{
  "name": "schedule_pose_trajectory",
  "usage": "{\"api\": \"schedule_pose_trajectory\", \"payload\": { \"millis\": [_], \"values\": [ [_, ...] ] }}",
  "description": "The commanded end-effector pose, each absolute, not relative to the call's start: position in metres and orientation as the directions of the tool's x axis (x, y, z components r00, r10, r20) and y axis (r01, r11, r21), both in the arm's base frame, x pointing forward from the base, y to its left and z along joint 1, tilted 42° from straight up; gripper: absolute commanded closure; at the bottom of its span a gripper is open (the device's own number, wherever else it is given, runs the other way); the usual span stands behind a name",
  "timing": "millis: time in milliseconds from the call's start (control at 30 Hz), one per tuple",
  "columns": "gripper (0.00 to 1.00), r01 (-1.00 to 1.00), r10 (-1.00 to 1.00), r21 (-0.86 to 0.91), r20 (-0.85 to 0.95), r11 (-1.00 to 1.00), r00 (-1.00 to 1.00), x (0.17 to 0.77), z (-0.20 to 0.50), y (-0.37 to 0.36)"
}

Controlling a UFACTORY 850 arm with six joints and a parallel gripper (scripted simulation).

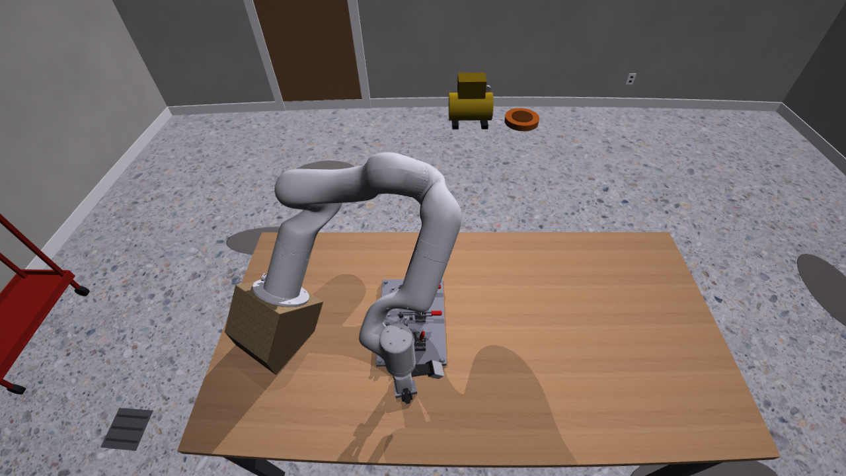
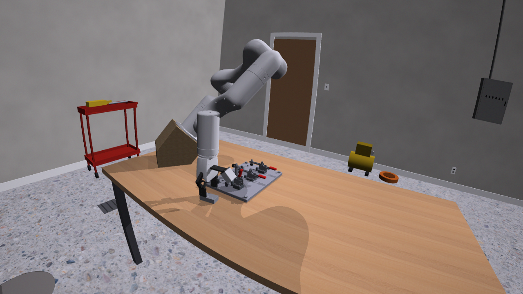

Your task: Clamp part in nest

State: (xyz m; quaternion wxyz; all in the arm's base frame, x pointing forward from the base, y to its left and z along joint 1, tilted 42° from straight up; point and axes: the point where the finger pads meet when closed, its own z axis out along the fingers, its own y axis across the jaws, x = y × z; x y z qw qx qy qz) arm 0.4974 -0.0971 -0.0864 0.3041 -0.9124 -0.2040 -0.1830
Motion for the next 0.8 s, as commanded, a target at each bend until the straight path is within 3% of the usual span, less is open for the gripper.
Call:
{"api": "schedule_pose_trajectory", "payload": {
  "millis": [0, 767],
  "values": [
    [0.0, 0.484, 0.261, -0.479, 0.459, -0.732, 0.849, 0.498, -0.086, -0.098],
    [0.0, 0.484, 0.261, -0.479, 0.459, -0.732, 0.849, 0.502, -0.101, -0.085]
  ]
}}
